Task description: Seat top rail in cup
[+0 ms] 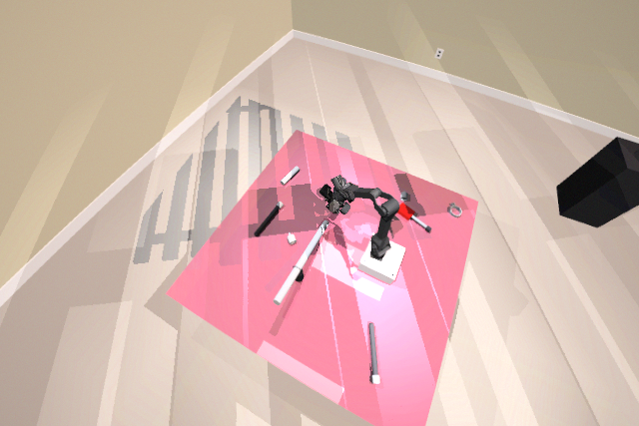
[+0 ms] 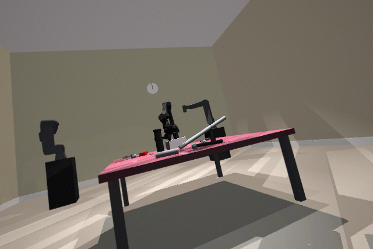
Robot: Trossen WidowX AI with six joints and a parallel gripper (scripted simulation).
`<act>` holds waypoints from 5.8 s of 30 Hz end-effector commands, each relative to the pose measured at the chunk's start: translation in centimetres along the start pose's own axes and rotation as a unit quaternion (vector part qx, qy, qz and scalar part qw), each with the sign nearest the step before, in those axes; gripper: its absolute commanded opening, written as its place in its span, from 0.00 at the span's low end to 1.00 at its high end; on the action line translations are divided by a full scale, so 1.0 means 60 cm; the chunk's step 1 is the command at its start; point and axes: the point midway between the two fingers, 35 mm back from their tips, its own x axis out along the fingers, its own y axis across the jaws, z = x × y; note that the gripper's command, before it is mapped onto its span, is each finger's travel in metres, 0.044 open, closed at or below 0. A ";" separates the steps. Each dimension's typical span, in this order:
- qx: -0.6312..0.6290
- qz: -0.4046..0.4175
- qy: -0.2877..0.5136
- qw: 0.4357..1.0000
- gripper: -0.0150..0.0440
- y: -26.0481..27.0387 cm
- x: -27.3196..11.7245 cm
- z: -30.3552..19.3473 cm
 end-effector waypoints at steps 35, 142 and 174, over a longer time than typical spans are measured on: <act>-0.046 0.001 -0.026 0.999 0.25 0.016 -0.007 0.000; -0.053 0.257 -0.026 0.965 1.00 0.019 -0.117 0.339; -0.053 0.257 -0.026 0.965 1.00 0.048 -0.066 0.341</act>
